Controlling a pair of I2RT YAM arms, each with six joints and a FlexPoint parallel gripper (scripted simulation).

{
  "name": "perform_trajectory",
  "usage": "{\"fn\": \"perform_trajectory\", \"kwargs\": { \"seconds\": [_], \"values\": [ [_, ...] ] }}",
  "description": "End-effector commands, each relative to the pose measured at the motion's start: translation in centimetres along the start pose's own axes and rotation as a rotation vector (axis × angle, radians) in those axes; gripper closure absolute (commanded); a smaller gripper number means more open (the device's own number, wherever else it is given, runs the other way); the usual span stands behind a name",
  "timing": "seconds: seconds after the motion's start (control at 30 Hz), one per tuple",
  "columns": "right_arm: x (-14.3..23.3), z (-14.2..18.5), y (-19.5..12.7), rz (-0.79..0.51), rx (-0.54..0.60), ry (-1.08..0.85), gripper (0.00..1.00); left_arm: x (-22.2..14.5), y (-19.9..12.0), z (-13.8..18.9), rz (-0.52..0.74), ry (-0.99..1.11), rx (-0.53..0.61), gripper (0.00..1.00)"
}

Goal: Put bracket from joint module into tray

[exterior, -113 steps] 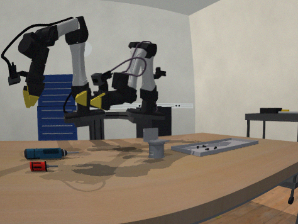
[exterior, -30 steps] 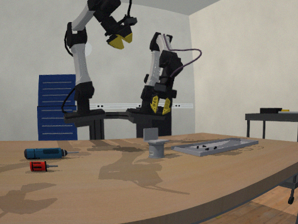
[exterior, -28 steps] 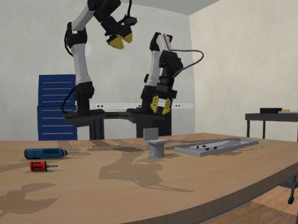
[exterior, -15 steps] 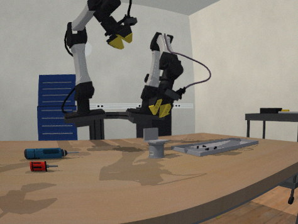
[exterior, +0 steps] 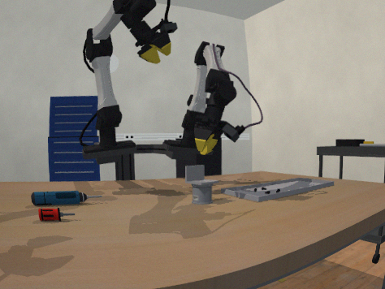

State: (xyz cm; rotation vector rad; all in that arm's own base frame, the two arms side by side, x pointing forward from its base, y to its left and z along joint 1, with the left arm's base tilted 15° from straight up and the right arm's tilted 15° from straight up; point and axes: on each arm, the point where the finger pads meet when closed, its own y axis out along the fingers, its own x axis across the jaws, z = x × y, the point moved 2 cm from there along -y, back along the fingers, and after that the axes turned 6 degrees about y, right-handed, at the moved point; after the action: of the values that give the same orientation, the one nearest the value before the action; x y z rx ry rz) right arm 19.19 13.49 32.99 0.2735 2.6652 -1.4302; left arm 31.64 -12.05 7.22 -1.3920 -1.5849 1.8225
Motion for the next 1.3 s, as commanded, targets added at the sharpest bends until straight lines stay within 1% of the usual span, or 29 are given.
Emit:
{"fn": "perform_trajectory", "kwargs": {
  "seconds": [0.0, 0.03, 0.1, 0.23, 0.43, 0.6, 0.8, 0.93, 1.03, 1.17, 1.23, 1.27],
  "values": [
    [0.2, -0.7, -0.6, 0.004, -0.017, -0.024, 0.00, -1.4, 0.3, -0.1, 0.040, -0.252, -0.013, 0.70],
    [0.2, -0.7, -0.6, 0.004, -0.017, -0.024, 0.00, -1.4, 0.3, -0.1, 0.040, -0.300, -0.010, 0.70],
    [0.2, -0.7, -0.6, 0.004, -0.017, -0.024, 0.00, -1.4, 0.3, -0.1, 0.040, -0.300, -0.010, 0.70],
    [0.2, -0.7, -0.6, 0.004, -0.017, -0.024, 0.00, -1.4, 0.9, 0.1, 0.037, -0.545, 0.006, 0.70],
    [0.2, -0.7, -0.6, 0.004, -0.017, -0.024, 0.00, -1.2, 1.4, 0.4, 0.028, -0.822, 0.023, 0.70],
    [0.2, -0.7, -0.6, 0.004, -0.017, -0.024, 0.00, 0.9, 2.5, 0.3, -0.025, -1.043, 0.005, 0.70],
    [0.2, -0.7, -0.6, 0.004, -0.017, -0.024, 0.00, 0.8, 2.6, 0.1, -0.017, -1.091, 0.013, 0.70],
    [0.2, -0.7, -0.6, 0.004, -0.017, -0.024, 0.00, 0.6, 3.0, 0.3, -0.023, -1.063, 0.017, 0.70],
    [0.2, -0.7, -0.6, 0.004, -0.017, -0.024, 0.00, 0.9, 4.2, 0.5, -0.034, -1.069, 0.011, 0.70],
    [0.2, -0.7, -0.6, 0.004, -0.017, -0.024, 0.00, 0.1, 6.2, 0.1, -0.017, -1.066, 0.009, 0.76],
    [0.2, -0.7, -0.6, 0.004, -0.017, -0.024, 0.00, 0.1, 6.2, 0.1, -0.017, -1.066, 0.009, 0.76],
    [0.2, -0.7, -0.6, 0.004, -0.017, -0.024, 0.00, -0.2, 6.4, -0.2, -0.014, -1.066, 0.009, 0.73]
  ]
}}
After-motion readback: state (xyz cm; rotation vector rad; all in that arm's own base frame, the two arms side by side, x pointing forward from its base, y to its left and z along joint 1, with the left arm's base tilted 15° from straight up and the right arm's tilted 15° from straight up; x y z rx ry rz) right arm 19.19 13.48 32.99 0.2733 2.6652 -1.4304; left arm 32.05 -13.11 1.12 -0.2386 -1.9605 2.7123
